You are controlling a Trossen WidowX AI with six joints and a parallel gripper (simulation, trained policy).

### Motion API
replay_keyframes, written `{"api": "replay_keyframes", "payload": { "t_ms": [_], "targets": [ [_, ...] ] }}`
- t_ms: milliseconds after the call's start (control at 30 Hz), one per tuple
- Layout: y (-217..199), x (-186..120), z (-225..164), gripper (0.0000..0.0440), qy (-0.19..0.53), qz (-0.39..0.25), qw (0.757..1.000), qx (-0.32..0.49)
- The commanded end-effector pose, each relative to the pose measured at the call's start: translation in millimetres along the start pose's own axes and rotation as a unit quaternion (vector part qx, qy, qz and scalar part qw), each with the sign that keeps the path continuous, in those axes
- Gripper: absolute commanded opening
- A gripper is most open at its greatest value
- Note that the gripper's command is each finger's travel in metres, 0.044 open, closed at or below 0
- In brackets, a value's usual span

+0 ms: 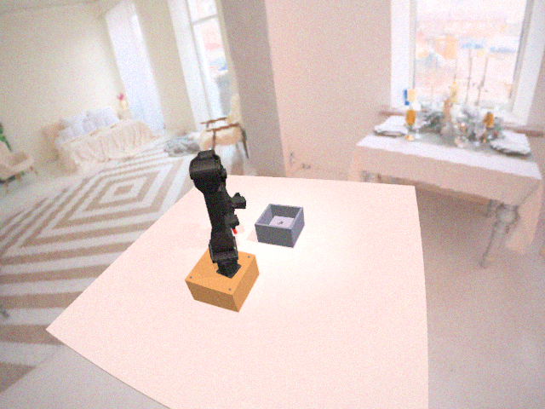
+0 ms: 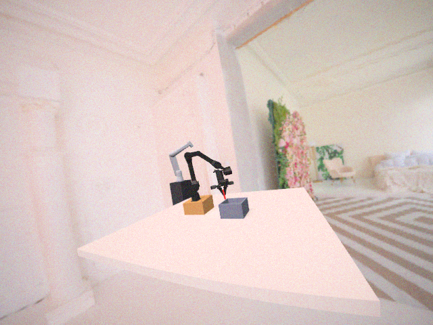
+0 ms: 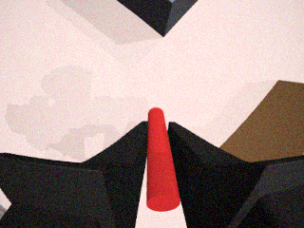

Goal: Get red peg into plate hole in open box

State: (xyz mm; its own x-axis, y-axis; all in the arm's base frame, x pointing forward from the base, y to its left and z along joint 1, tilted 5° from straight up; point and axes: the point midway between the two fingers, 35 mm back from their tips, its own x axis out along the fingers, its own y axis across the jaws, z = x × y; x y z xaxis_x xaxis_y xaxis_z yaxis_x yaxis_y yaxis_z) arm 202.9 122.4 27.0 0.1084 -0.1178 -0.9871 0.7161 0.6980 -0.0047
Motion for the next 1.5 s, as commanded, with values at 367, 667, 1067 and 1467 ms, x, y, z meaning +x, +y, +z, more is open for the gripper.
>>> {"api": "replay_keyframes", "payload": {
  "t_ms": [367, 667, 1067, 1467],
  "targets": [
    [24, -49, 59, 0.0, -0.046, 0.037, 0.998, -0.003],
    [20, -50, 97, 0.0, -0.05, 0.034, 0.998, 0.029],
    [12, -40, 141, 0.0, -0.05, 0.033, 0.996, 0.073],
    [6, -19, 179, 0.001, -0.042, 0.032, 0.992, 0.113]
  ]
}}
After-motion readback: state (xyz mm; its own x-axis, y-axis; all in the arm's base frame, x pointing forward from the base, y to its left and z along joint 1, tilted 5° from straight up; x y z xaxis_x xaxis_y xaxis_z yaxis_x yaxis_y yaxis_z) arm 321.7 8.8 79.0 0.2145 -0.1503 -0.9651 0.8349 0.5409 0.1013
